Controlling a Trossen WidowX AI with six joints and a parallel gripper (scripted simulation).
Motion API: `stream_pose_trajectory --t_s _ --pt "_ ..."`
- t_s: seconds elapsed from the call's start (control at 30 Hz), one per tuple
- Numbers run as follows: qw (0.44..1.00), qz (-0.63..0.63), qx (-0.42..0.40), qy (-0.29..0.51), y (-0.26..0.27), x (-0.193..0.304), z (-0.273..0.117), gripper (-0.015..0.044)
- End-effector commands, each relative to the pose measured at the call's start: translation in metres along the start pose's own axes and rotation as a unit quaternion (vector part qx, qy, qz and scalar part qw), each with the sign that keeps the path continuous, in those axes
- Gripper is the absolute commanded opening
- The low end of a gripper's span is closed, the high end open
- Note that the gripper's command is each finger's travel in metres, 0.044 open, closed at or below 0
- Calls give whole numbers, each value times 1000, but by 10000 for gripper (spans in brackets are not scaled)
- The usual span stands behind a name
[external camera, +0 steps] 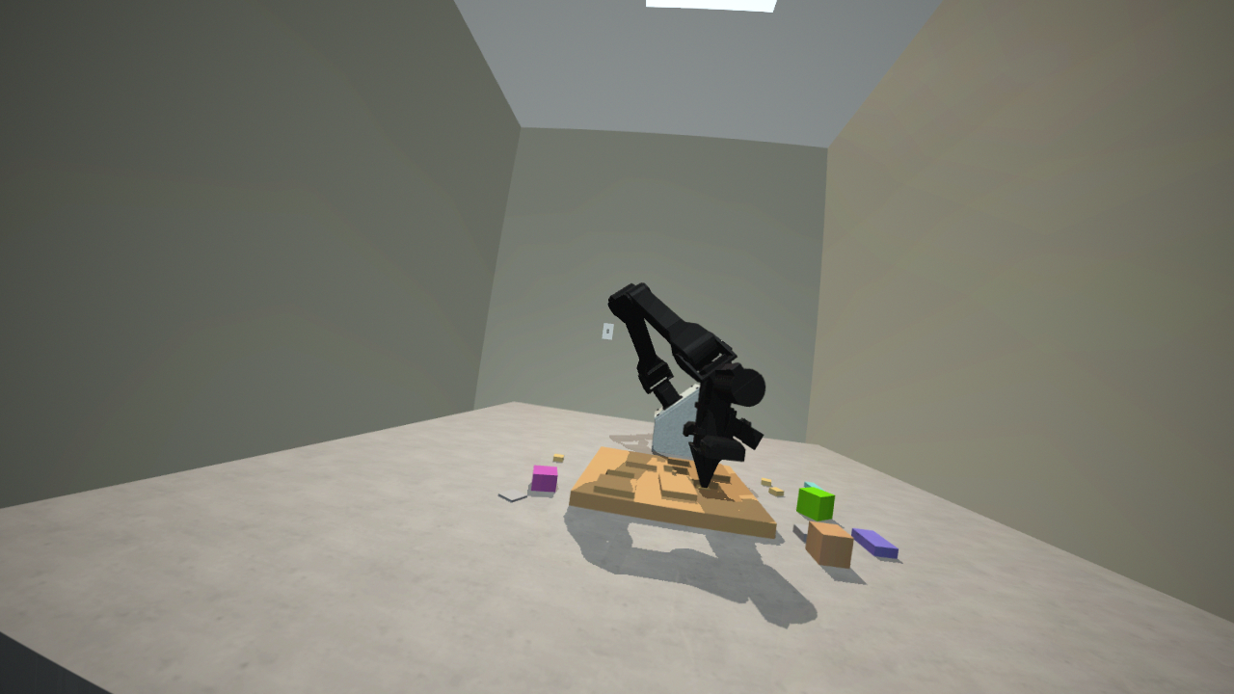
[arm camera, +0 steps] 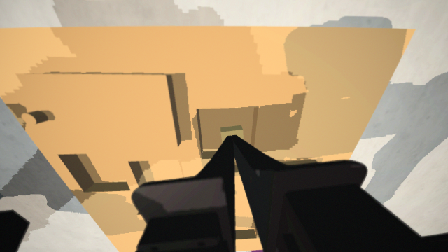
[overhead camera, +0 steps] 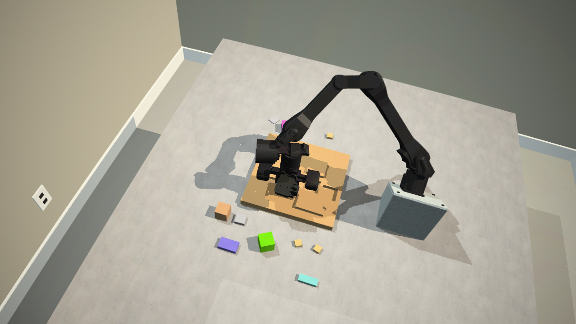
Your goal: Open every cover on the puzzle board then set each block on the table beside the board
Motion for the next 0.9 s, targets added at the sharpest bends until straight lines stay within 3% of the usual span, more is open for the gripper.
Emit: stream_pose_trajectory --t_s 0.0,0.17,0.33,0.6,0.87 --pt "1000 -1 1 2 3 -3 1 0" --pt "1000 23 1 2 5 -6 3 0" --pt "980 199 1 1 5 -6 3 0" --pt "837 548 1 1 5 -7 3 0" --pt "902 431 1 1 5 -6 -3 0"
Point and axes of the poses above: the point midway between the two fingers, 35 mm back from their tips, its own z axis out along the fingers, its own y axis across the jaws, x = y × z, the point moved 8 cm from there along -z, back along the fingers, and after that the axes turned 9 degrees about z, right-handed, at the moved point
